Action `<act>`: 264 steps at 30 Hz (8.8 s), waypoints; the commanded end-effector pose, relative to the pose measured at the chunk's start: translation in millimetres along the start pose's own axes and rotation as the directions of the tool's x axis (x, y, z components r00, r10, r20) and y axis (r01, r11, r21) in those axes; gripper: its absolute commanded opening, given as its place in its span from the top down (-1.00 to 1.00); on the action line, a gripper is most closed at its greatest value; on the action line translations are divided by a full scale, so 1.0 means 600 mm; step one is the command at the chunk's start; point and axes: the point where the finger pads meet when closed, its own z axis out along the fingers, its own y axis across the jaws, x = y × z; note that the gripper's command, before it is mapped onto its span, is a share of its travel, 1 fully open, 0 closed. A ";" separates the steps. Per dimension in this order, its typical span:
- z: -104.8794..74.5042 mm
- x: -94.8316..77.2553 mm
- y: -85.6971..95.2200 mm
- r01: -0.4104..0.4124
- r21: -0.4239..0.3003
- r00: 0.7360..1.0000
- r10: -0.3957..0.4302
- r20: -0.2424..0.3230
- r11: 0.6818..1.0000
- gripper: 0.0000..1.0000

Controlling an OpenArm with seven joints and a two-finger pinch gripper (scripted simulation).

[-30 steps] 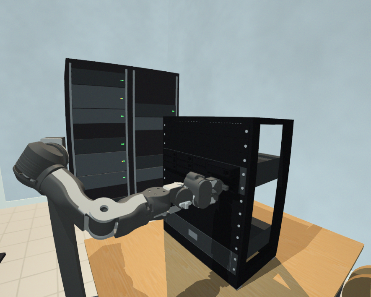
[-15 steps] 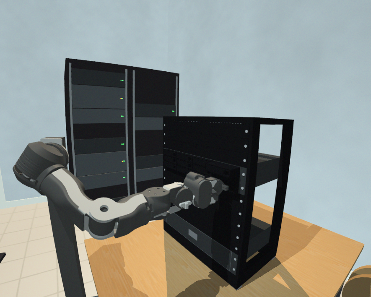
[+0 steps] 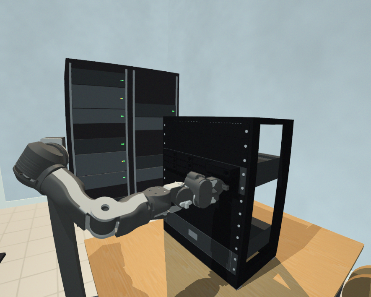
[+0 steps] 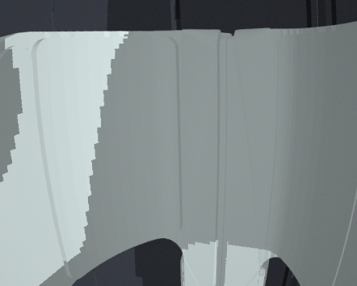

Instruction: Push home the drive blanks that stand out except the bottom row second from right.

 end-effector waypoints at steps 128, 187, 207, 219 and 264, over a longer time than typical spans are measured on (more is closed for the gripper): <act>-0.139 -0.010 0.097 -0.002 -0.010 0.998 0.001 -0.058 1.000 1.00; -0.052 0.000 0.090 -0.003 -0.008 0.998 0.002 -0.058 1.000 1.00; -0.036 0.004 0.098 -0.002 -0.009 0.998 0.002 -0.060 1.000 1.00; -0.021 0.006 0.103 -0.003 -0.007 0.998 0.002 -0.058 1.000 1.00; -0.015 0.011 0.111 -0.002 -0.009 0.998 0.002 -0.061 1.000 1.00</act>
